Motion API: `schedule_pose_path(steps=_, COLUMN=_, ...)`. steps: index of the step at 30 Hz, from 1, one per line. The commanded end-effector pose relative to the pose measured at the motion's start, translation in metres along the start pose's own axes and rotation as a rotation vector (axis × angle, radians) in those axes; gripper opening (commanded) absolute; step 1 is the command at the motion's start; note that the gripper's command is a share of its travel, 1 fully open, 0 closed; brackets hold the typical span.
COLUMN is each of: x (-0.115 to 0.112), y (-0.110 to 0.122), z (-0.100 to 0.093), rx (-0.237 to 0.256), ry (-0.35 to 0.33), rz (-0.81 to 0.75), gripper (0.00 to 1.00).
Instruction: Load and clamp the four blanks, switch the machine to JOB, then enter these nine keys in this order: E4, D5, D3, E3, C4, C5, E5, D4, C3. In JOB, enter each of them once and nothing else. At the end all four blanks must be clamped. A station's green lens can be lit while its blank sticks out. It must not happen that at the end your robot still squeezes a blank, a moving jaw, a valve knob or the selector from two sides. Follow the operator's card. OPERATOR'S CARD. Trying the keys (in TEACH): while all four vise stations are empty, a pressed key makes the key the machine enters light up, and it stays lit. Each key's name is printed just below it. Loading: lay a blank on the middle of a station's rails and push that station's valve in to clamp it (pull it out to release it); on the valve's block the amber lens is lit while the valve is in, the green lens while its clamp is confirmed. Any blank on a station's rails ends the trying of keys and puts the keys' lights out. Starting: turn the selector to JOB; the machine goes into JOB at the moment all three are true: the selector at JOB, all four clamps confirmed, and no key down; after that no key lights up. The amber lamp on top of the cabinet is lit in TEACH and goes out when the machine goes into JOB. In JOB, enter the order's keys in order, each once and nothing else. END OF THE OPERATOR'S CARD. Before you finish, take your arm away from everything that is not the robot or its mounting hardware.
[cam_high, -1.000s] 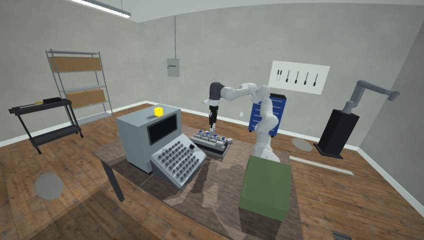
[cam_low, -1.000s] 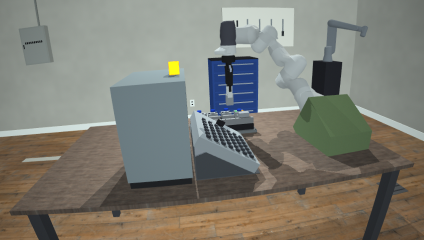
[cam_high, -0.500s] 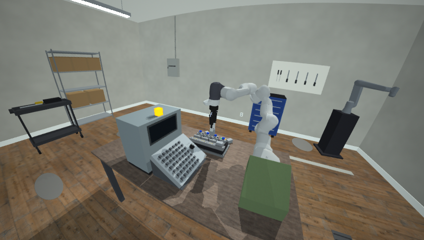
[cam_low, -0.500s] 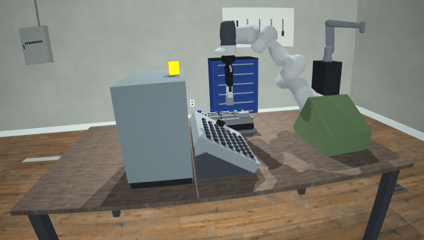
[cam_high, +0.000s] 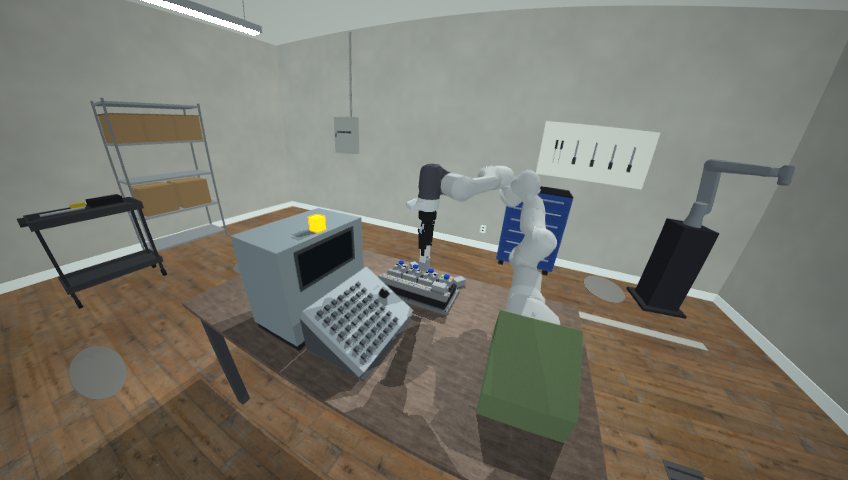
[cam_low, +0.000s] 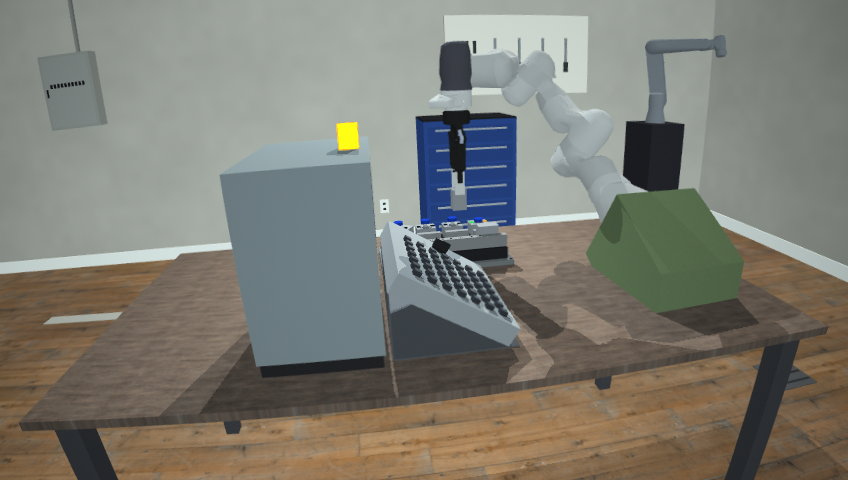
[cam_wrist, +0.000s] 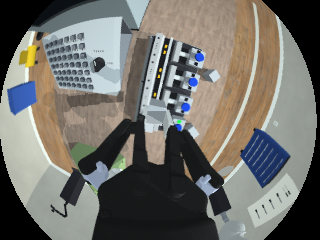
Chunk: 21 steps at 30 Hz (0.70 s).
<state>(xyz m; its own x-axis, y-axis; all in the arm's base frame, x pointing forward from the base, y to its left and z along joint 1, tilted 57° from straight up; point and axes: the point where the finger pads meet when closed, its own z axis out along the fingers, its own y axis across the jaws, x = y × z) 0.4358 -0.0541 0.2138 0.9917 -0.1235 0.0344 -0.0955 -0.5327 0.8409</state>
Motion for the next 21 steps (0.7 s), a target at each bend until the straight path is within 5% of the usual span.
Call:
schedule_pose_path(steps=1, x=0.0010, y=-0.0026, z=-0.0029, rx=0.006, ry=0.002, rz=-0.011, gripper=0.00)
schedule_pose_path(steps=21, x=0.0028, y=-0.0038, z=-0.0060, rx=0.006, ry=0.002, rz=-0.013, gripper=0.00)
